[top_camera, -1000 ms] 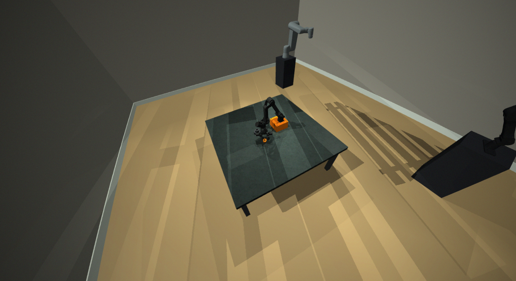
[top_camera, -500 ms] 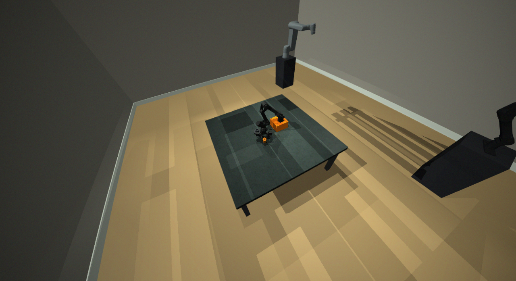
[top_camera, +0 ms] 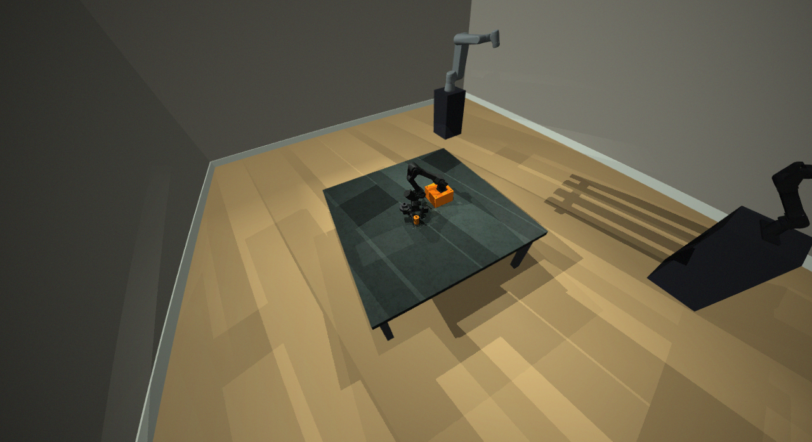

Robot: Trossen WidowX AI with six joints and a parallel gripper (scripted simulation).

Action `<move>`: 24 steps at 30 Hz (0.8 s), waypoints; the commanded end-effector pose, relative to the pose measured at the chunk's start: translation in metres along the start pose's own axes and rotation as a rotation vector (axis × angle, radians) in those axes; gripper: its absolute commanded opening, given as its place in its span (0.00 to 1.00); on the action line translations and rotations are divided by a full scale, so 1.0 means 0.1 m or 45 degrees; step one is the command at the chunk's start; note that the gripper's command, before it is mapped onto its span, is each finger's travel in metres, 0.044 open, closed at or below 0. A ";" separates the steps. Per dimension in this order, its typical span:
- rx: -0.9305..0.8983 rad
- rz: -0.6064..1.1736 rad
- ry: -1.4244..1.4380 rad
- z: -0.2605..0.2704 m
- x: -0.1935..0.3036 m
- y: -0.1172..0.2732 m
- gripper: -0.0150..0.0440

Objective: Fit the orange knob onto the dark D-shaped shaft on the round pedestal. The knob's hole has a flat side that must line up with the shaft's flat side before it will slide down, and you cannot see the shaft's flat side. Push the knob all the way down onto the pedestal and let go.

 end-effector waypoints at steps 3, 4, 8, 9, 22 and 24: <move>0.000 0.000 -0.004 0.00 0.00 0.00 0.69; 0.000 0.000 -0.004 0.00 0.00 0.00 0.69; 0.000 0.000 -0.004 0.00 0.00 0.00 0.69; 0.000 0.000 -0.004 0.00 0.00 0.00 0.69; 0.000 0.000 -0.004 0.00 0.00 0.00 0.74; 0.000 0.000 -0.004 0.00 0.00 0.00 0.83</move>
Point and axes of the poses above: the point midway between the two fingers, 35 mm back from their tips, its own y axis back along the fingers, its own z axis across the jaws, x = y × z, the point moved 5 cm from there along y, back along the fingers, and after that the axes turned 6 degrees about -y, right-handed, at the moved point
